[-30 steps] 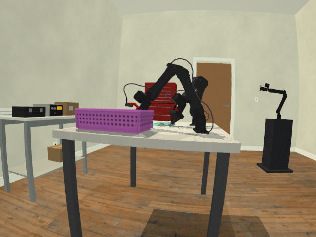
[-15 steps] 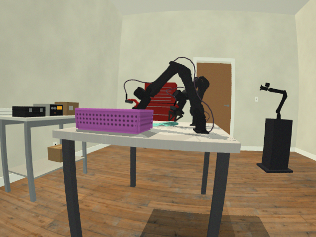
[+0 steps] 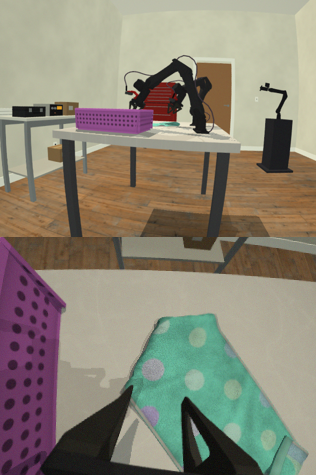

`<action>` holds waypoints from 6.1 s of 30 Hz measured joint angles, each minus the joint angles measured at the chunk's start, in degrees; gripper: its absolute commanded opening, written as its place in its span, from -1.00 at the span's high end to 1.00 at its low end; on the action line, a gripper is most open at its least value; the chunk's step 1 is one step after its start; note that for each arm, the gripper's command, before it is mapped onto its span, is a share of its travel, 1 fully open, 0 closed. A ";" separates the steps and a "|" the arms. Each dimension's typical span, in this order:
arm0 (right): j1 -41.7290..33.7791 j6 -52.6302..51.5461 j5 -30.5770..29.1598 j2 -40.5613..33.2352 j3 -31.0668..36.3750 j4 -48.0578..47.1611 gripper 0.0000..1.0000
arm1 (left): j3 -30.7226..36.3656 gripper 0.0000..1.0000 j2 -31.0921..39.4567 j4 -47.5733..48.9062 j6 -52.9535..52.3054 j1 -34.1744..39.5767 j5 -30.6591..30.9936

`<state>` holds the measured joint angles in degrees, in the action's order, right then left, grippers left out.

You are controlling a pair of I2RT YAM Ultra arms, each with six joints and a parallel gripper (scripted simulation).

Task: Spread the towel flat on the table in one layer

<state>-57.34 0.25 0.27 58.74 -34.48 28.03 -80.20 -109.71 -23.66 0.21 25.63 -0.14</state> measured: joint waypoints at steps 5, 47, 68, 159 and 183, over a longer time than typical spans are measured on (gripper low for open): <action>4.20 -0.11 -0.17 -2.19 -1.22 4.50 -0.28 | -5.66 -0.28 -3.06 -3.58 0.00 2.14 0.09; 17.27 -0.04 -0.22 -5.31 -7.28 15.08 -0.28 | -27.17 -0.28 -12.39 -17.03 0.00 5.75 0.11; 17.27 -0.04 -0.22 -5.31 -7.28 15.08 0.32 | -27.17 0.32 -12.39 -17.03 0.00 5.75 0.11; -9.31 -12.52 -4.70 27.61 -8.57 12.39 0.32 | -27.17 0.32 -23.78 -33.11 45.99 -1.68 -3.63; -7.06 -10.58 -3.85 27.58 -8.61 11.06 1.00 | -29.88 1.00 -25.33 -33.11 46.60 -0.98 -3.69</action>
<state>-64.40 -10.33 -3.57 86.32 -43.09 39.09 -110.08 -135.04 -56.77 46.81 24.64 -3.84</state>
